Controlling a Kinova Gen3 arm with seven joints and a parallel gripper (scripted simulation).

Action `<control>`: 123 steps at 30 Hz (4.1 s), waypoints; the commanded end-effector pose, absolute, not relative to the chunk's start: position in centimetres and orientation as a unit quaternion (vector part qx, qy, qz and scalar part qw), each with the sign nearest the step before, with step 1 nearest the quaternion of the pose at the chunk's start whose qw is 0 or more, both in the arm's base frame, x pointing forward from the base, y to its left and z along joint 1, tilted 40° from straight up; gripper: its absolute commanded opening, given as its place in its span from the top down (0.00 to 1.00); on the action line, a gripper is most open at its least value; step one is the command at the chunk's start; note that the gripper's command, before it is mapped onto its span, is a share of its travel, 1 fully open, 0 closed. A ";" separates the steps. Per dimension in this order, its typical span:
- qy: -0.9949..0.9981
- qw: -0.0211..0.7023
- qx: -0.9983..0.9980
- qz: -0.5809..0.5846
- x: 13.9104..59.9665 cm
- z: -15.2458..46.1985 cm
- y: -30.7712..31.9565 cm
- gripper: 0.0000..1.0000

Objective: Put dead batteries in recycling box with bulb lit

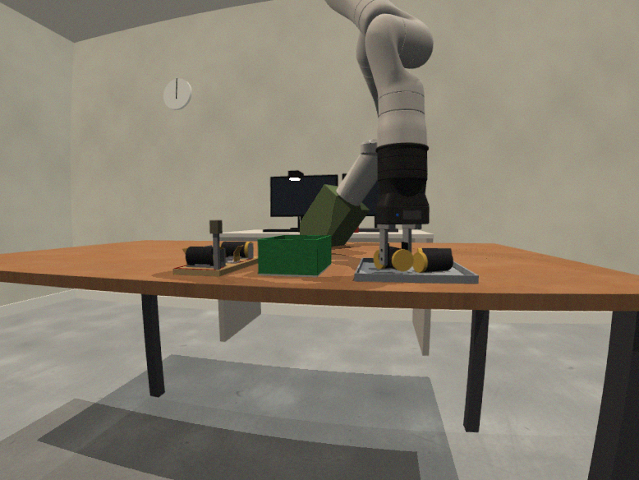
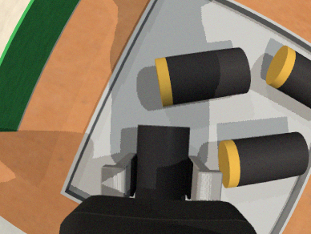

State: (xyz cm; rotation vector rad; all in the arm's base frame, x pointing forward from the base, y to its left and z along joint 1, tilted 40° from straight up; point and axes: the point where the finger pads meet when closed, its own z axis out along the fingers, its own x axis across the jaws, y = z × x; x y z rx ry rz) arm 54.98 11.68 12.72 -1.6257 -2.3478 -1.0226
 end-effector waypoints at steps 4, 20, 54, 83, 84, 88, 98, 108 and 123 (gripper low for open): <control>-0.771 0.049 -0.538 -0.337 54.8 14.3 10.1 0.43; -0.771 0.049 -0.538 -0.337 54.2 15.7 9.0 0.43; -0.769 0.050 -0.540 -0.337 51.8 22.0 4.3 0.43; -0.721 0.078 -0.603 -0.332 51.8 22.0 4.3 0.43; -0.717 0.080 -0.607 -0.331 51.8 22.0 4.3 0.43; -0.710 0.084 -0.617 -0.330 51.8 22.0 4.3 0.43; -0.660 0.110 -0.670 -0.323 51.8 22.0 4.3 0.43; -0.607 0.134 -0.718 -0.313 51.8 22.0 4.3 0.43; -0.500 0.177 -0.796 -0.292 51.8 22.0 4.3 0.43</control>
